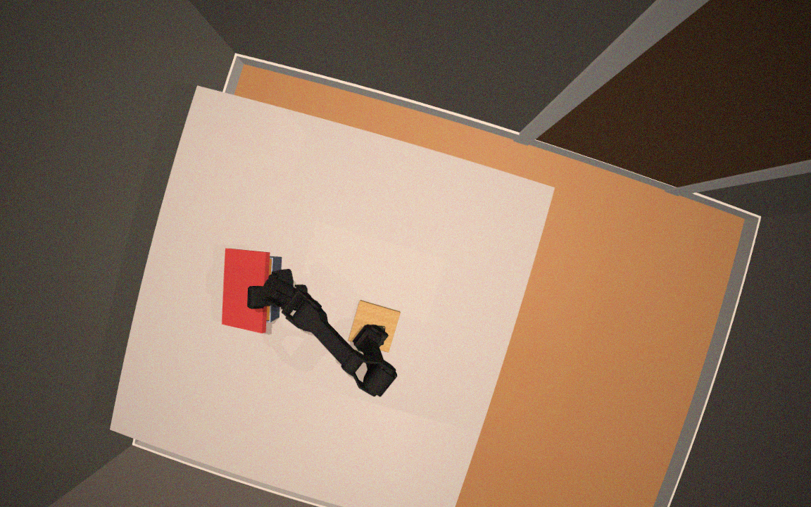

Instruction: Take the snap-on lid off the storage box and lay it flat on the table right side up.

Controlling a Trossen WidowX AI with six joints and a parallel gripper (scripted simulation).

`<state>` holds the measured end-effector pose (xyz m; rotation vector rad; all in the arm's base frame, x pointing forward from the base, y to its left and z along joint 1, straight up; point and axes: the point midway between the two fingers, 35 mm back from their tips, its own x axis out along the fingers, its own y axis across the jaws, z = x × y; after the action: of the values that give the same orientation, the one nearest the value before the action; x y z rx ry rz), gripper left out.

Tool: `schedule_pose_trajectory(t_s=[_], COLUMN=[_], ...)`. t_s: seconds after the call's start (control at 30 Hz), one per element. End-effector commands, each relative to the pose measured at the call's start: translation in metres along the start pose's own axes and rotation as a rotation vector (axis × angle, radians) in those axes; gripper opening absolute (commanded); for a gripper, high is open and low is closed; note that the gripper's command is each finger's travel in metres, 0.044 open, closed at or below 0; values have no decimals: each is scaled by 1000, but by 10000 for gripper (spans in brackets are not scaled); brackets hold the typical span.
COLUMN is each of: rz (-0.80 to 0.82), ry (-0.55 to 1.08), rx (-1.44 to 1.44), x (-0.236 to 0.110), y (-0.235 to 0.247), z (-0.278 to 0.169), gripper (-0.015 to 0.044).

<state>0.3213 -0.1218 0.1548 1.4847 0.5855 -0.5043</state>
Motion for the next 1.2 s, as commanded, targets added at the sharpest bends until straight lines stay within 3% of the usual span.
schedule_pose_trajectory(t_s=[0.0,1.17], rz=[15,16], ry=[-8,-7], rx=[-5,-5], x=[-4,-28], y=[11,51], z=[1,0], gripper=[0,0])
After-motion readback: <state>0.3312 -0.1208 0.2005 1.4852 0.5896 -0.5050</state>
